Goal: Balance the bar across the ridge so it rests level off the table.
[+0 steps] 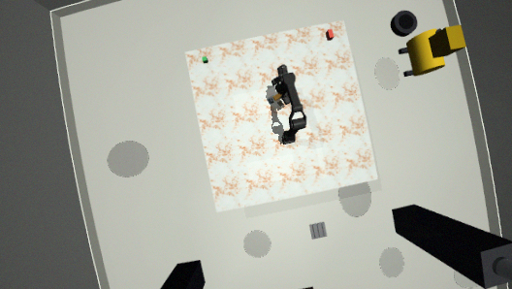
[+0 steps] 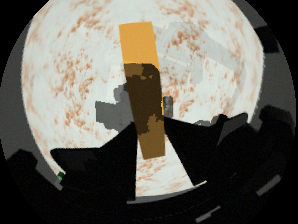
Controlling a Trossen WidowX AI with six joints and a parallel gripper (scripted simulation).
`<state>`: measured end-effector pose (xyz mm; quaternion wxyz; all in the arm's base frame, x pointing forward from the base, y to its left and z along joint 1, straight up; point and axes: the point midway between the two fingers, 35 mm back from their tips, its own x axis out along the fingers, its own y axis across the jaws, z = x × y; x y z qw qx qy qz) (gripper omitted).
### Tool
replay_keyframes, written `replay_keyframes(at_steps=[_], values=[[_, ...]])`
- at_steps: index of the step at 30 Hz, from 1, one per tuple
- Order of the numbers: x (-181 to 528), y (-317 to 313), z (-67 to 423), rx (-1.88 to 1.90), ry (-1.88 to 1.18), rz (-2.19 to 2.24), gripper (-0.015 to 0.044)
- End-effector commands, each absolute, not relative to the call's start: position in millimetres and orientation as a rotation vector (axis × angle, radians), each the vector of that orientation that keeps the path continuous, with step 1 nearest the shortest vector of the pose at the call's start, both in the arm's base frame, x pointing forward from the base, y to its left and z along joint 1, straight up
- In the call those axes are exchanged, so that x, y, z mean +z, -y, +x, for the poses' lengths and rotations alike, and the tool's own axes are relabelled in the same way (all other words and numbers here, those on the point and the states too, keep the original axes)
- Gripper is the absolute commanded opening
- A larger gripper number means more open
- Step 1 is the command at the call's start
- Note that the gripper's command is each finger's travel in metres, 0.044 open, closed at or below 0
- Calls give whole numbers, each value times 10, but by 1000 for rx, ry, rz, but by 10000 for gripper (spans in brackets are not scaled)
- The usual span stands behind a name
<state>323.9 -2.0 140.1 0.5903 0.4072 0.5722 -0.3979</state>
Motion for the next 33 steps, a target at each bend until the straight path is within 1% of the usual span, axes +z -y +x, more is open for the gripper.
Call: replay_keyframes(at_steps=[1, 20, 33], values=[[1411, -151, 3237, -931, -1329, 962, 0], [1417, -864, 3140, -957, -1319, 997, 0], [1282, -906, 3147, -958, -1319, 998, 0]])
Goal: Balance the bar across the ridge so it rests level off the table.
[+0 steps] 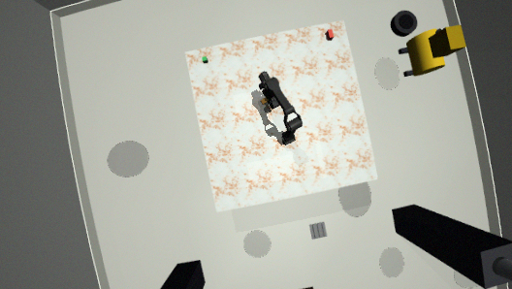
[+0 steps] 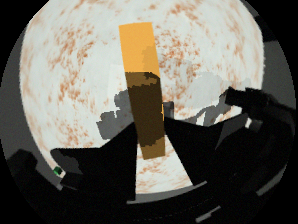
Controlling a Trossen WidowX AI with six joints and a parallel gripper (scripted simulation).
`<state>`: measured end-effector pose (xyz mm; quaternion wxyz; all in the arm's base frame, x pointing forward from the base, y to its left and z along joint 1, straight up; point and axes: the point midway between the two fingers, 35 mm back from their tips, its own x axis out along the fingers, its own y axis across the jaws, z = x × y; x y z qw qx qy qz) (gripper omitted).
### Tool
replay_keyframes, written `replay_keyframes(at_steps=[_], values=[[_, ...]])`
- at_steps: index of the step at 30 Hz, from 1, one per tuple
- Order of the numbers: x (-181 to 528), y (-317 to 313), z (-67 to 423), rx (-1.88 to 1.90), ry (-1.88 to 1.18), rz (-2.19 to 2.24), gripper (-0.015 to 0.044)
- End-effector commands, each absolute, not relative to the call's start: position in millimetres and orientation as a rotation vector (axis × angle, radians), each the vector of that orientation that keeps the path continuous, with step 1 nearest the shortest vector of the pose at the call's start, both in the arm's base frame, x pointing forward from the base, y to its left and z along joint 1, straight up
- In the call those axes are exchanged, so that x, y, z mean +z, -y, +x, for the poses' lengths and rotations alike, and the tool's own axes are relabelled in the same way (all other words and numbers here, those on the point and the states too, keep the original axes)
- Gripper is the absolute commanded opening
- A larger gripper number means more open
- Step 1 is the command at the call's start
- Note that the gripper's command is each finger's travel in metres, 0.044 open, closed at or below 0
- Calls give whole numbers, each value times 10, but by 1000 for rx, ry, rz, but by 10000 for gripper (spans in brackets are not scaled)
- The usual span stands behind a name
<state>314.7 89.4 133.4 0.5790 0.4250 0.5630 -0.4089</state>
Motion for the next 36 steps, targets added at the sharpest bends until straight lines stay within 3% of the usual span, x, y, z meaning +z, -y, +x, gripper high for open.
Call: replay_keyframes(at_steps=[1, 36], values=[[1265, -906, 3148, -958, -1319, 998, 0], [982, -891, 3152, -958, -1319, 998, 0]])
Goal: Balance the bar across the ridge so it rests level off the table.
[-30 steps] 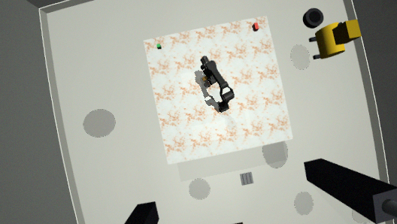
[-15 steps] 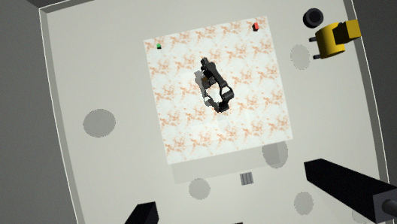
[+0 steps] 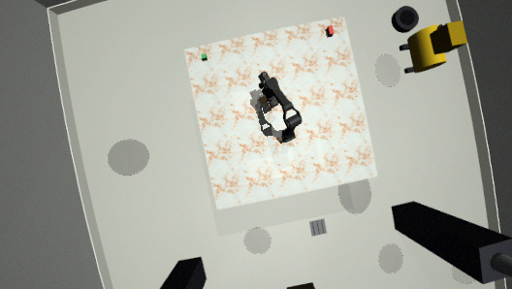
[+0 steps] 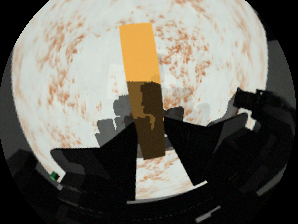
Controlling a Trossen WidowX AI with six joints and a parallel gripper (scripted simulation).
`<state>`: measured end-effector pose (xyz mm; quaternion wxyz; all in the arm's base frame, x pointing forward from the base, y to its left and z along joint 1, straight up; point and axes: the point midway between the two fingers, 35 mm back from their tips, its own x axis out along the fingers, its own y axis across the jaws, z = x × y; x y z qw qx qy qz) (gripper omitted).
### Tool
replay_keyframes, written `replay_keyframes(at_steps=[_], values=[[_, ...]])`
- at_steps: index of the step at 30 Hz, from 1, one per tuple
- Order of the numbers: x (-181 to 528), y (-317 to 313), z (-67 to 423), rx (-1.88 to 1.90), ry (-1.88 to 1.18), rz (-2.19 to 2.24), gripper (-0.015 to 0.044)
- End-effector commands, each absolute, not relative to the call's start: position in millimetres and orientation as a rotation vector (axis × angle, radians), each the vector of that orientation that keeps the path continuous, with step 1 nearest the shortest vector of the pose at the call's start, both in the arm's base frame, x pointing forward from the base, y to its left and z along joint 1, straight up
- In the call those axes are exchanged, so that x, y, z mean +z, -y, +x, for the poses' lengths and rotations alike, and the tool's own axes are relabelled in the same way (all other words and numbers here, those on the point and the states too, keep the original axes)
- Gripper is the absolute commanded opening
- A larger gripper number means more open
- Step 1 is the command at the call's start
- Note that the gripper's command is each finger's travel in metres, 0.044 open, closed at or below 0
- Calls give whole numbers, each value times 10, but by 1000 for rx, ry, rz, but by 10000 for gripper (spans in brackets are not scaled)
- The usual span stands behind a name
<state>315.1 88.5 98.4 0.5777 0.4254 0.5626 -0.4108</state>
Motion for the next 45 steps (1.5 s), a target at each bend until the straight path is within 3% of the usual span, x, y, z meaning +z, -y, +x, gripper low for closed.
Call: replay_keyframes(at_steps=[1, 45], values=[[981, -891, 3152, -958, -1319, 998, 0], [944, -890, 3153, -958, -1319, 998, 0]])
